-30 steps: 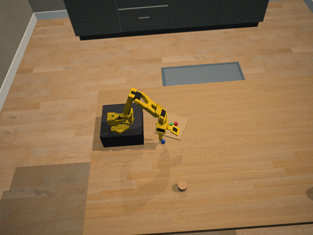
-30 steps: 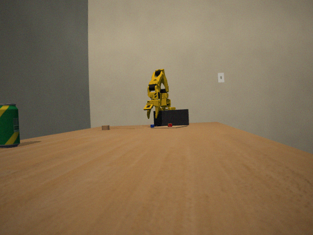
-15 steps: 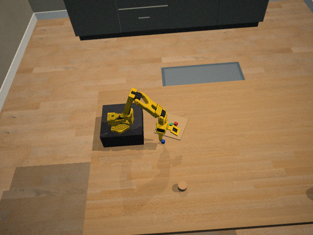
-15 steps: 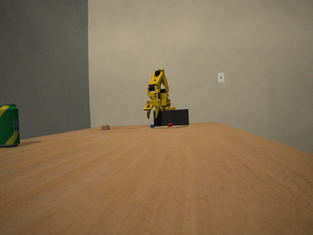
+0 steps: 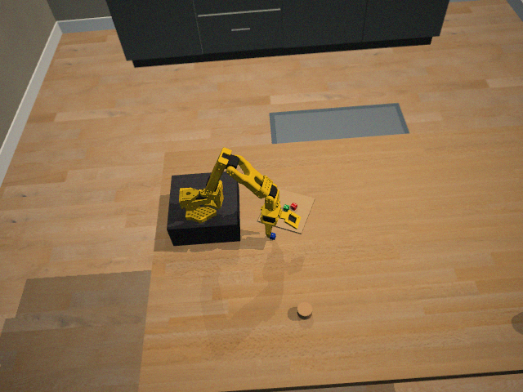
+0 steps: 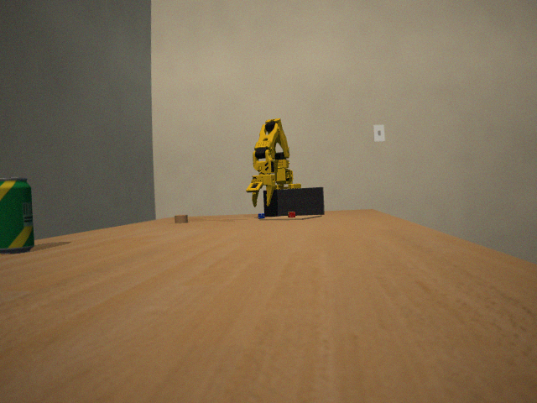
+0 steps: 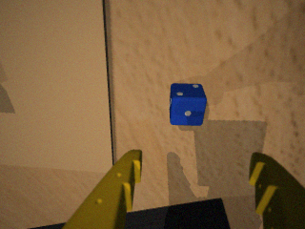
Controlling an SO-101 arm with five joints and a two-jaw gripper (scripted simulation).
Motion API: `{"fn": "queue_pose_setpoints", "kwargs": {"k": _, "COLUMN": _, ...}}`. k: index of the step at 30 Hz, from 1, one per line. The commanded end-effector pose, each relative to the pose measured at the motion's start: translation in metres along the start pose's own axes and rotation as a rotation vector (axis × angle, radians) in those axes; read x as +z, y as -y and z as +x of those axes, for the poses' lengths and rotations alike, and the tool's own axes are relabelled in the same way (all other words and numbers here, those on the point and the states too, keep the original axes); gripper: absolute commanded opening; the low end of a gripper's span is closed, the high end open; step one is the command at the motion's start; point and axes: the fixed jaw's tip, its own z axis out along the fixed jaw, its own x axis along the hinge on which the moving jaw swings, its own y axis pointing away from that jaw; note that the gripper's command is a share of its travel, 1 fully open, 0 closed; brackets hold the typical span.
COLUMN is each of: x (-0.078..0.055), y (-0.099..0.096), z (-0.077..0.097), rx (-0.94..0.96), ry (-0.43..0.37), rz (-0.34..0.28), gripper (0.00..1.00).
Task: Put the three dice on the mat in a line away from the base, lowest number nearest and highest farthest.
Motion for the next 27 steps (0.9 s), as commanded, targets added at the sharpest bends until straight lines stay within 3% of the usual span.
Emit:
{"fn": "queue_pose_setpoints", "kwargs": {"k": 1, "x": 0.004, "y": 0.001, "z": -0.002, "rx": 0.001, "ry": 0.006, "rz": -0.002, "gripper": 0.25}}
{"fn": "queue_pose_setpoints", "kwargs": {"k": 15, "x": 0.028, "y": 0.001, "z": -0.002, "rx": 0.001, "ry": 0.006, "rz": -0.002, "gripper": 0.25}}
{"fn": "queue_pose_setpoints", "kwargs": {"k": 27, "x": 0.037, "y": 0.002, "z": -0.001, "rx": 0.001, "ry": 0.006, "rz": -0.002, "gripper": 0.25}}
